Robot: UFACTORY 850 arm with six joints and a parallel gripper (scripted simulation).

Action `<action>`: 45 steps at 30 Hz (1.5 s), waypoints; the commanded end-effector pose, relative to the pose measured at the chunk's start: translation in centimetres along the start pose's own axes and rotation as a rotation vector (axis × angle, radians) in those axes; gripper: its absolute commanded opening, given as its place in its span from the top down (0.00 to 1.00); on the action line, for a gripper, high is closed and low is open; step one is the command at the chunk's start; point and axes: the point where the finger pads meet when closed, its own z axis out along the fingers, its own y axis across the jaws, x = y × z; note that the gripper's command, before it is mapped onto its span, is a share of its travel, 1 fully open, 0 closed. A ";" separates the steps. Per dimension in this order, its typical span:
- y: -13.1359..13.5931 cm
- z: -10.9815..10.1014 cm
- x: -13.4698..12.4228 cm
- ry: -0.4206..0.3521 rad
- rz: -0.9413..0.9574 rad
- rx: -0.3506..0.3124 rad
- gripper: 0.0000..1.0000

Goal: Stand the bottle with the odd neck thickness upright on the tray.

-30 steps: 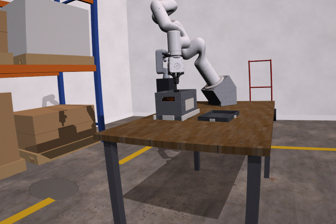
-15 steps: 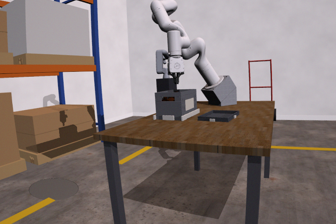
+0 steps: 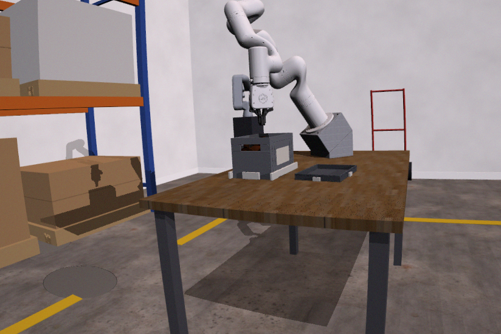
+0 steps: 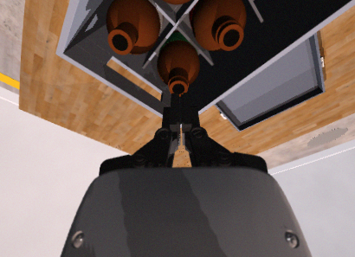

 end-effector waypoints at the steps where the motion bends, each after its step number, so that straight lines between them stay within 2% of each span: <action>1: 0.6 -0.2 4.1 -0.003 0.001 0.006 1.00; 5: 1.3 -0.2 6.8 -0.003 0.001 0.006 1.00; 7: 1.3 -0.2 6.8 -0.003 0.001 0.006 1.00; 8: 2.0 -0.2 8.7 -0.003 0.001 0.006 1.00; 21: 5.8 0.0 16.2 -0.004 0.000 0.001 1.00; 29: 5.8 0.0 16.3 -0.004 0.000 0.001 1.00; 30: 5.8 0.0 16.3 -0.004 0.000 0.001 0.35; 45: 5.8 0.0 16.3 -0.004 0.000 0.001 0.35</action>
